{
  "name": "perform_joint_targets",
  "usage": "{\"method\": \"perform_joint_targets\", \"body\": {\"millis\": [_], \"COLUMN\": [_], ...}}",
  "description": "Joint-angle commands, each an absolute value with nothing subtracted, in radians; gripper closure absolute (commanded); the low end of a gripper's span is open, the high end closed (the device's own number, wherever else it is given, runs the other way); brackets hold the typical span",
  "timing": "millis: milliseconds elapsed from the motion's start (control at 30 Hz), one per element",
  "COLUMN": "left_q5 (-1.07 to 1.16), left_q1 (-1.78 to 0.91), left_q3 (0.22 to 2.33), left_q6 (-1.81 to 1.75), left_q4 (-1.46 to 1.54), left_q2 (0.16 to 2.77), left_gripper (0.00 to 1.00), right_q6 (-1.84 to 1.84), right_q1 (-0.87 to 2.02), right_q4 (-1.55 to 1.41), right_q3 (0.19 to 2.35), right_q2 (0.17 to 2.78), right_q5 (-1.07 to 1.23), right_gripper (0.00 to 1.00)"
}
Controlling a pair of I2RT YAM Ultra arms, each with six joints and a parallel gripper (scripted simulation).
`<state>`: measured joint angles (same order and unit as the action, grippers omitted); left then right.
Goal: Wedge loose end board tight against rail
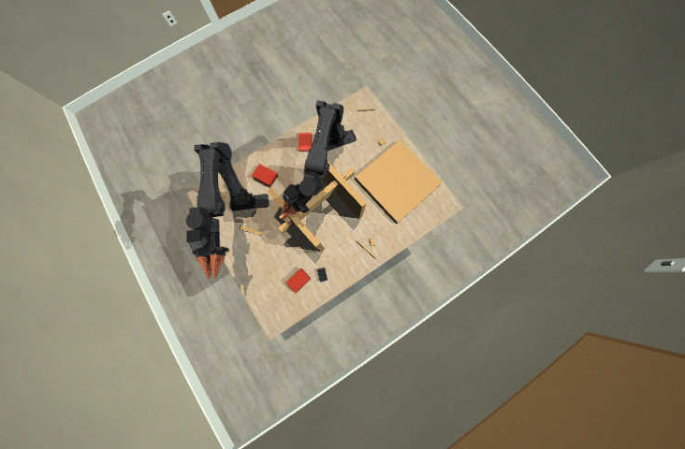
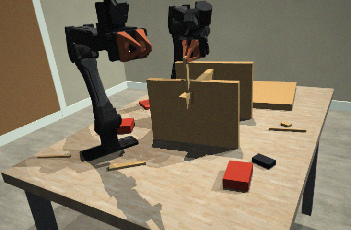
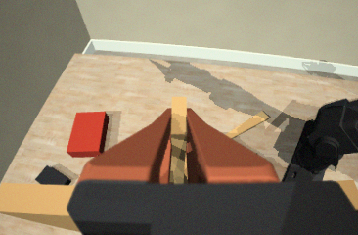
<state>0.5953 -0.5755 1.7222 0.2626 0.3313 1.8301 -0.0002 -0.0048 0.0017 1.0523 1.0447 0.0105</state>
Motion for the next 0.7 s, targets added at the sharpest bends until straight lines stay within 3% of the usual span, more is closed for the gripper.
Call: {"method": "perform_joint_targets", "body": {"millis": [0, 667], "left_q5": [0.607, 0.608], "left_q1": [-0.580, -0.574], "left_q3": [1.759, 1.774], "left_q6": [0.257, 0.265], "left_q4": [0.304, 0.317], "left_q2": [1.820, 1.806], "left_gripper": [0.98, 0.98], "right_q6": [0.005, 0.005], "right_q1": [-0.008, -0.008], "right_q4": [0.030, 0.030], "right_q3": [1.101, 1.101], "right_q2": [1.036, 1.036], "right_q5": [0.015, 0.015], "right_gripper": [0.78, 0.78]}}
